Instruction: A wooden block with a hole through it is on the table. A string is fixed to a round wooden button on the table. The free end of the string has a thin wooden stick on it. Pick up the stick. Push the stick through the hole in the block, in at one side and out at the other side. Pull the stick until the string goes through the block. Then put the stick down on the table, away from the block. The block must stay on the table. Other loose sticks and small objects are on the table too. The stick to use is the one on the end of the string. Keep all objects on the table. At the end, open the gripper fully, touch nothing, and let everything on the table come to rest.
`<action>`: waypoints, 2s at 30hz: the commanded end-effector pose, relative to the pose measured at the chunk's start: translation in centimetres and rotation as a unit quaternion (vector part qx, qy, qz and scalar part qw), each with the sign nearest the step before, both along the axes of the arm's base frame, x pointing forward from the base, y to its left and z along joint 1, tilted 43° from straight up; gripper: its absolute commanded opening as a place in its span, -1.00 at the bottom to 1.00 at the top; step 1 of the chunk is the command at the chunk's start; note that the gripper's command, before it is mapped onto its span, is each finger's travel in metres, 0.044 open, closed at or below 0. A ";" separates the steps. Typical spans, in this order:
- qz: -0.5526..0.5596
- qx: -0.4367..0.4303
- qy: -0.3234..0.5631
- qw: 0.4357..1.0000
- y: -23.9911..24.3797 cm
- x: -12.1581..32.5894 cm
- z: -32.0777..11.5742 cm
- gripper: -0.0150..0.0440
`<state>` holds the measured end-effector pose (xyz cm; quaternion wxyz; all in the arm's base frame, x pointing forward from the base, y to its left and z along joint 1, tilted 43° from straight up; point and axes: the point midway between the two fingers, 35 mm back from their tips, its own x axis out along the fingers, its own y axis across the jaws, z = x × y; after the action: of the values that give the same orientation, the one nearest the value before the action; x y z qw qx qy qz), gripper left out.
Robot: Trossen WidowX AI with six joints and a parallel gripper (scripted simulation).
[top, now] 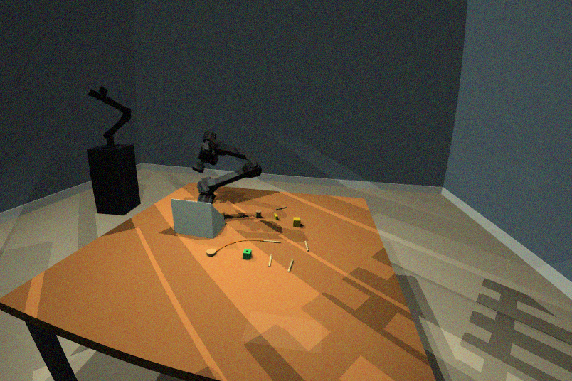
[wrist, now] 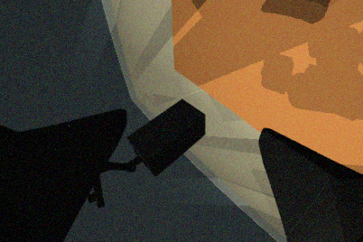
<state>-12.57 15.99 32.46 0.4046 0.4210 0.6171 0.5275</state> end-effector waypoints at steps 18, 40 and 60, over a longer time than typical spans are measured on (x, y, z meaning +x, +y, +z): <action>-0.142 -0.017 -0.286 0.947 7.4 4.4 -1.0 1.00; -0.197 -0.336 -0.593 0.704 13.1 27.3 -8.5 1.00; -0.019 -0.555 -0.548 0.626 -0.5 46.3 -20.1 1.00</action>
<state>32.45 17.26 13.85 0.8524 -0.2215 0.4260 0.2073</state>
